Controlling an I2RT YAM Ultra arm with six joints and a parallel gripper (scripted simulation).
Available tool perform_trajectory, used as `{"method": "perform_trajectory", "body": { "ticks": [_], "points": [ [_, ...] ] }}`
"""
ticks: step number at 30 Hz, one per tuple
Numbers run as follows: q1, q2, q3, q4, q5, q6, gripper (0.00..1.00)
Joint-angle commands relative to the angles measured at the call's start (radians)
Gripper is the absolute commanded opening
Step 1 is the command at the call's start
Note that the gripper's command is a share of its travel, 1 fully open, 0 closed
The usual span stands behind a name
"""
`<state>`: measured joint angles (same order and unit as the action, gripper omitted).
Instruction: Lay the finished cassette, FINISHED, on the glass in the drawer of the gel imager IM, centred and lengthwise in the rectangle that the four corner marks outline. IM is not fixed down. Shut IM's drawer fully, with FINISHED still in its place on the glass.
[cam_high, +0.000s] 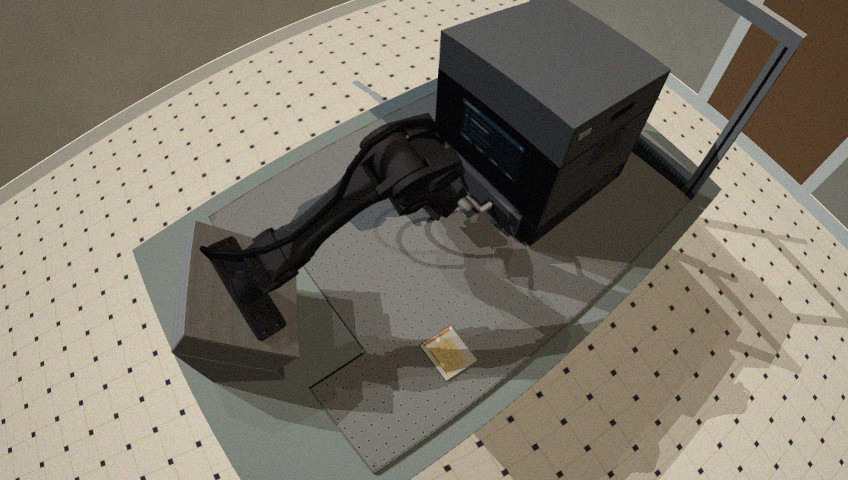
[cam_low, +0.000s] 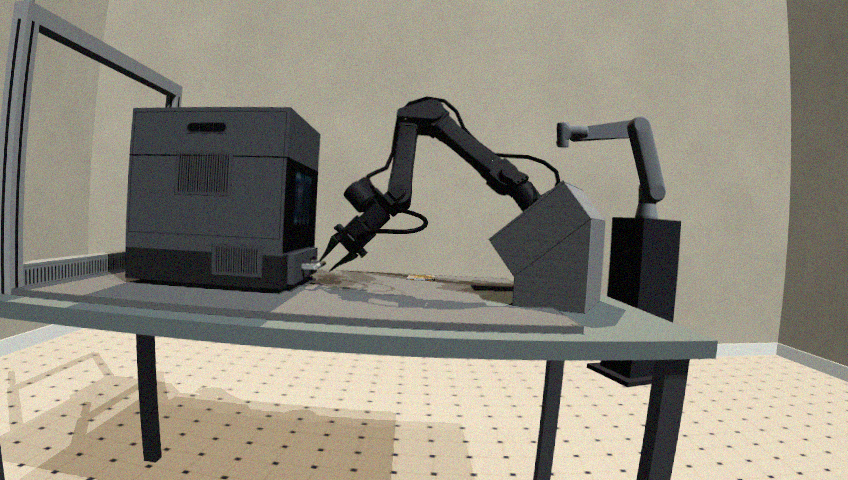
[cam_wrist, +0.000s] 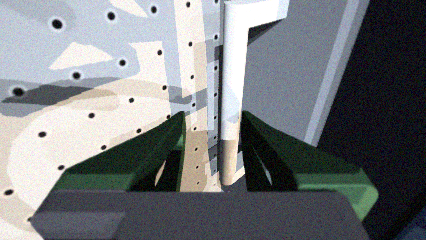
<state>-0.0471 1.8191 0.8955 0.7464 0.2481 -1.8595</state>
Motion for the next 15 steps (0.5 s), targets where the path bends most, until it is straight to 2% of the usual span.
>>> {"method": "perform_trajectory", "body": {
  "ticks": [1,2,3,5,12,15],
  "points": [
    [-0.005,0.004,0.04,-0.001,-0.02,-0.001,0.35],
    [-0.005,0.004,0.04,-0.001,-0.02,-0.001,0.35],
    [0.005,-0.028,0.044,-0.003,-0.021,-0.001,0.35],
    [0.0,0.018,0.056,-0.002,-0.022,-0.001,0.35],
    [-0.007,0.051,0.093,-0.012,-0.028,-0.003,0.35],
    [-0.006,0.016,0.095,-0.005,-0.029,-0.002,0.35]
  ]
}}
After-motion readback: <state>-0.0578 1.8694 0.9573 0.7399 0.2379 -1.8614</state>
